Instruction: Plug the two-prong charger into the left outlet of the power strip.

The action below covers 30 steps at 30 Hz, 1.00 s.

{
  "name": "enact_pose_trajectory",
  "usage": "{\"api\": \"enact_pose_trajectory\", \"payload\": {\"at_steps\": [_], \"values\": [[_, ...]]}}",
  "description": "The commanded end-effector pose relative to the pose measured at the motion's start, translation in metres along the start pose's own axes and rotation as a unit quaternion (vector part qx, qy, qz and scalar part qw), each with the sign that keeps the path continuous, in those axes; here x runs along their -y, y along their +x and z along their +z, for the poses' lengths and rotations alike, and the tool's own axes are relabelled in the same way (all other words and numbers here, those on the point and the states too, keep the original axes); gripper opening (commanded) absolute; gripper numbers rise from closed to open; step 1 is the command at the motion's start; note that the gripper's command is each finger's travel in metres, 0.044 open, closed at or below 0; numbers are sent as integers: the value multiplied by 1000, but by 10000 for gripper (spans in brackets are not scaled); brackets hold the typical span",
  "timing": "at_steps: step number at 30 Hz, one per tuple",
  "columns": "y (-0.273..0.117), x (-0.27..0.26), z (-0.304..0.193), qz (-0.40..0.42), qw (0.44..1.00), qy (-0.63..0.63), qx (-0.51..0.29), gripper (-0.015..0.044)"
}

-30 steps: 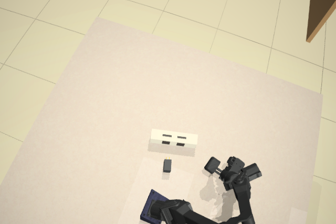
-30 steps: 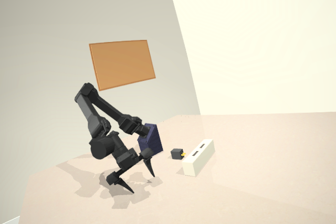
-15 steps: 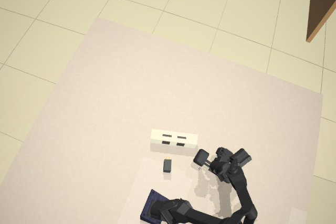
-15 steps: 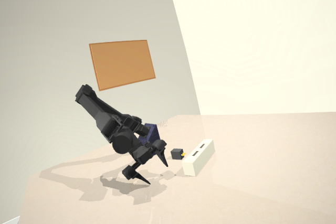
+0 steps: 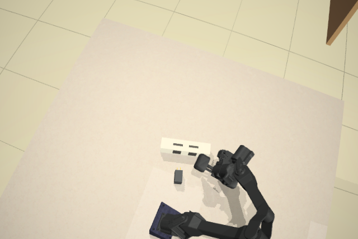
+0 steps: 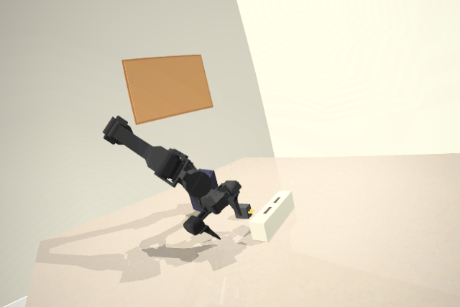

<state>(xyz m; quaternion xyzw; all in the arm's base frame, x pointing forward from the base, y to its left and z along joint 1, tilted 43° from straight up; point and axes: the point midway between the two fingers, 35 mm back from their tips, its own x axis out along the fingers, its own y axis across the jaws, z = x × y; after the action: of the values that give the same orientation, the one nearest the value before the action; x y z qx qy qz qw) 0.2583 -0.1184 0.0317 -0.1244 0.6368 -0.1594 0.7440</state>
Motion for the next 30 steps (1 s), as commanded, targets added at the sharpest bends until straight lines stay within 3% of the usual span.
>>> {"api": "enact_pose_trajectory", "payload": {"at_steps": [1,30], "values": [[3,-14,-4,-2,1000,-12,-21,440],[1,-89,-36,-68,986,-97,-115,440]]}}
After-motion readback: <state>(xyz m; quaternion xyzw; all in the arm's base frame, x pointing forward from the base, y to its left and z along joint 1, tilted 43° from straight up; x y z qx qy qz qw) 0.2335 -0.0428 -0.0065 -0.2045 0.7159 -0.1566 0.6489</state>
